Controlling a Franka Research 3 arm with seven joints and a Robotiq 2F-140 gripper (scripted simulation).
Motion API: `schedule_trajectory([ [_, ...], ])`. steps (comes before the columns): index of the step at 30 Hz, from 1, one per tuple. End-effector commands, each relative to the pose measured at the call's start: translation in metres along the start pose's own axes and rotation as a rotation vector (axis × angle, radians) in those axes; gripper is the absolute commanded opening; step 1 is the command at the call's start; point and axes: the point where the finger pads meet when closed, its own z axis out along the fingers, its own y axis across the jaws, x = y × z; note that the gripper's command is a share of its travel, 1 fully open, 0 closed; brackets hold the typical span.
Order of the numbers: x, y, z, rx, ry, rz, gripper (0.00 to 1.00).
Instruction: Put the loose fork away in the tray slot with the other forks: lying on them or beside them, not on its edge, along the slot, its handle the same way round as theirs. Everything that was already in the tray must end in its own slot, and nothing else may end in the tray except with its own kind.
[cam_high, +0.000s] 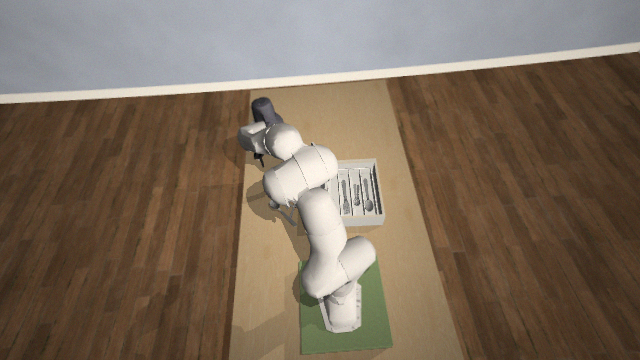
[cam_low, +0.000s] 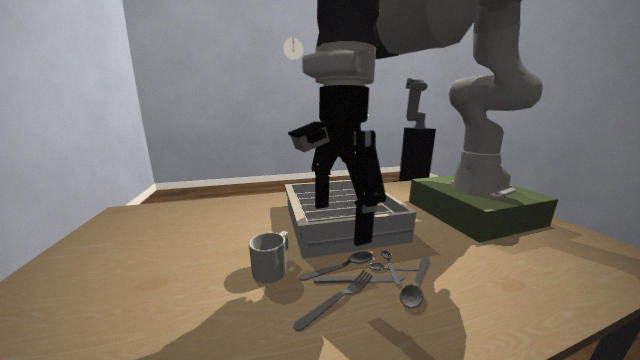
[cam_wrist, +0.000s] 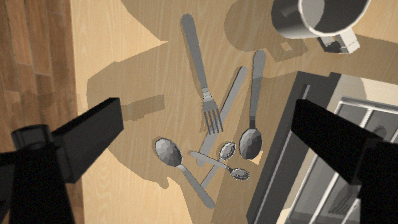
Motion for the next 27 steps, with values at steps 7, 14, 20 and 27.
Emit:
schedule_trajectory([
  [7,0.0004,-0.0061,-0.0006,0.000,-0.010,-0.215,1.00],
  [14,0.0004,-0.0061,-0.0006,0.000,-0.010,-0.215,1.00],
  [20,0.0004,-0.0061,-0.0006,0.000,-0.010,-0.215,1.00],
  [27,0.0004,-0.0061,-0.0006,0.000,-0.010,-0.215,1.00],
])
